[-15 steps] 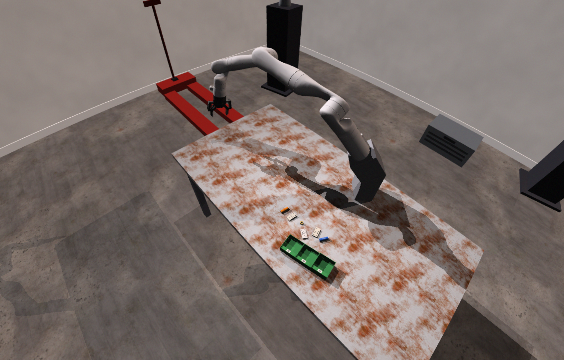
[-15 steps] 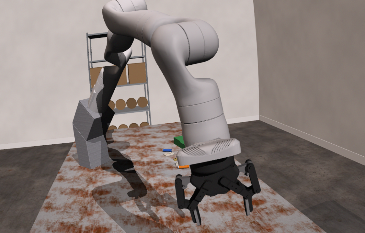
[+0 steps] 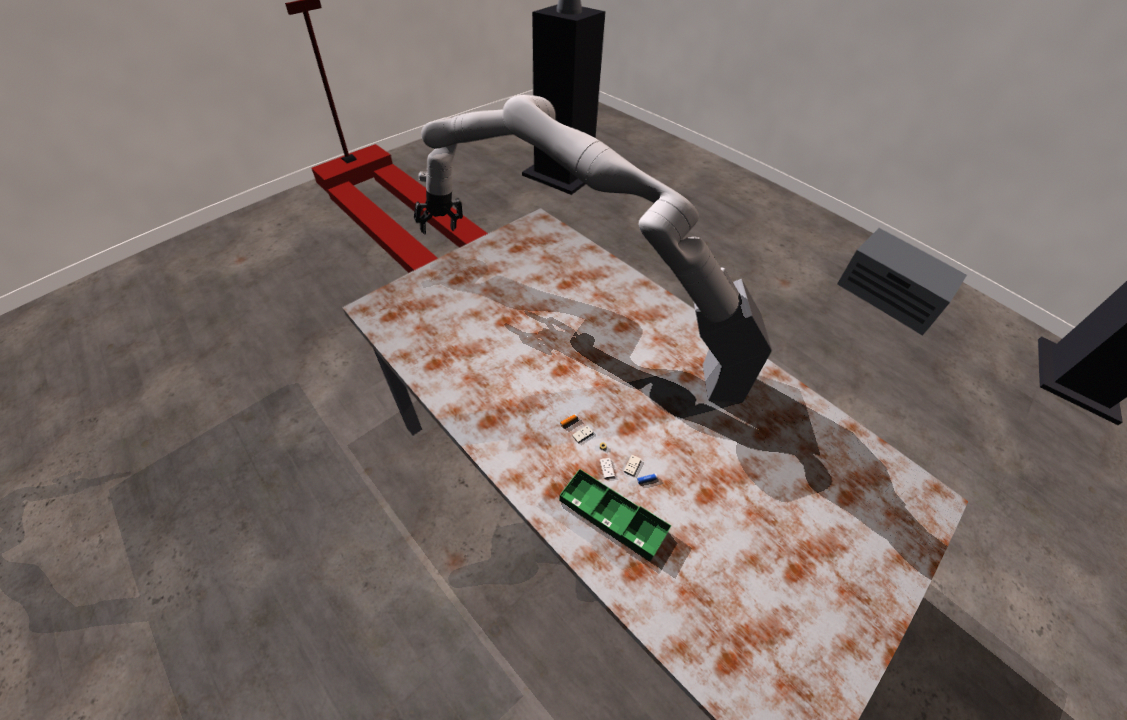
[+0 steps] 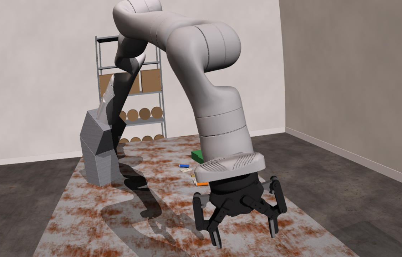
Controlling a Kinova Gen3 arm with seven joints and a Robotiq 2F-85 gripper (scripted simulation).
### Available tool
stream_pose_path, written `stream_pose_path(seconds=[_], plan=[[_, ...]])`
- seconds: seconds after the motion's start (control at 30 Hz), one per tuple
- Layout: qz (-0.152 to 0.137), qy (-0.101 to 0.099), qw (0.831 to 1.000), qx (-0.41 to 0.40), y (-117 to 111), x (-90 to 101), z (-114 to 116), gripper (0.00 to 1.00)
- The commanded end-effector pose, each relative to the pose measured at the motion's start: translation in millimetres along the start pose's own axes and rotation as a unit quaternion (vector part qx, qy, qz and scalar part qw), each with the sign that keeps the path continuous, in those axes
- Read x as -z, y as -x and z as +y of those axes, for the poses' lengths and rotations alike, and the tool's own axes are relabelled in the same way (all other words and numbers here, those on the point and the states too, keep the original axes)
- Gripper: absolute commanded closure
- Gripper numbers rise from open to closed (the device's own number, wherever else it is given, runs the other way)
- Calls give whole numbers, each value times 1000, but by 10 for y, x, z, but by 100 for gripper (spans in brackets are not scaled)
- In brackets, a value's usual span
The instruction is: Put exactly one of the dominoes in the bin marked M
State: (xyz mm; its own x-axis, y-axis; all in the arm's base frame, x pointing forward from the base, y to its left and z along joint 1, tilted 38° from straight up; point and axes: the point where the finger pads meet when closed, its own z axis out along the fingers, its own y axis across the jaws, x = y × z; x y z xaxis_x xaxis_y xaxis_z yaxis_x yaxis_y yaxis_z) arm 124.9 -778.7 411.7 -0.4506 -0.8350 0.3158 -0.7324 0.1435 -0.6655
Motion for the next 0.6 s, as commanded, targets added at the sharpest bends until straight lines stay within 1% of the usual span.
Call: stream_pose_path(seconds=[0.0,0.03,0.07,0.13,0.2,0.23,0.27,0.3,0.43,0.5,0.53,0.57], plan=[[1,0,1000,0,-9,16,-7,0],[1,0,1000,0,-9,16,-7,0],[1,0,1000,0,-10,98,-21,91],[1,0,1000,0,-12,242,-46,91],[1,0,1000,0,-12,242,-46,91],[3,3,1000,-24,69,245,-31,91],[-21,5,999,-29,123,198,-74,91],[-26,6,999,-29,176,150,-117,91],[-26,6,999,-29,374,-29,-282,91],[-26,6,999,-29,375,-29,-282,91],[-44,13,998,-44,441,-63,-320,91],[-44,13,998,-44,441,-63,-320,91]])
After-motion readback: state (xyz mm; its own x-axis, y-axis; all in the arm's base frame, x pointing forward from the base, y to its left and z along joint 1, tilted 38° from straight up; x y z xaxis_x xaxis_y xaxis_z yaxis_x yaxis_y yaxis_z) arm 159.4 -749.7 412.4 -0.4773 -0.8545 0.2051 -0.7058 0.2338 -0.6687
